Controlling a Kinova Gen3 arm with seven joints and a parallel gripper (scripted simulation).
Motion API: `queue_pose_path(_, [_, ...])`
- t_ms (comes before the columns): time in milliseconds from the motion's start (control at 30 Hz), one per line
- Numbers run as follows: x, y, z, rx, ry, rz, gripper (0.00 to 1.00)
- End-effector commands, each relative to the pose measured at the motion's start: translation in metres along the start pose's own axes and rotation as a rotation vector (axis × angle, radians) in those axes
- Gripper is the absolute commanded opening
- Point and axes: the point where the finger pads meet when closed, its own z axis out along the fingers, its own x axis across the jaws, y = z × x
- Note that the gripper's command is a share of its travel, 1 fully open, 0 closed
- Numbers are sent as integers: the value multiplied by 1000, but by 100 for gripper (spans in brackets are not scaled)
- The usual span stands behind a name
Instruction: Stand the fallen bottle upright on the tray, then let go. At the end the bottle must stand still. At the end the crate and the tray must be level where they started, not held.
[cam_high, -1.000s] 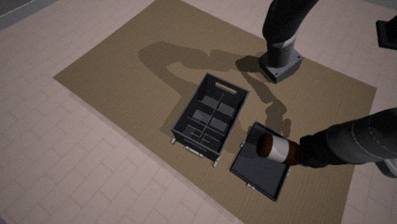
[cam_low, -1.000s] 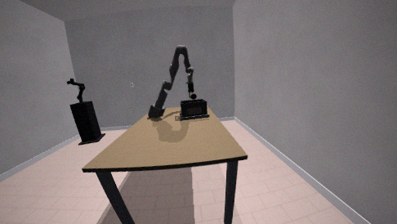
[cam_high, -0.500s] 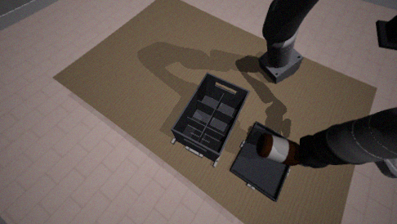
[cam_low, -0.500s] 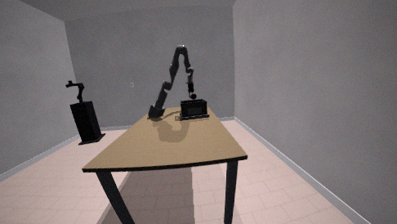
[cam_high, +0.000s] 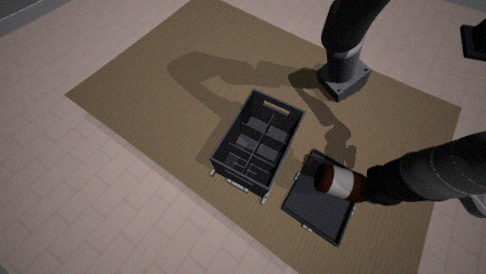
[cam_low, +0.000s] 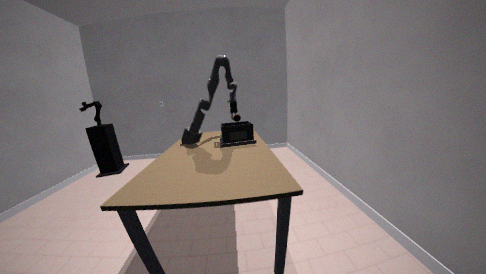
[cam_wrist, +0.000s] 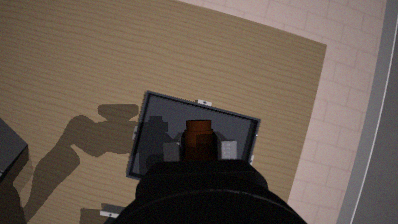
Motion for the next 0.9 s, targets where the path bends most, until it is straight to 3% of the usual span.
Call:
queue_pose_path(0, [0,0,0,1,1,0,0])
queue_pose_path(867, [0,0,0,1,1,256,0])
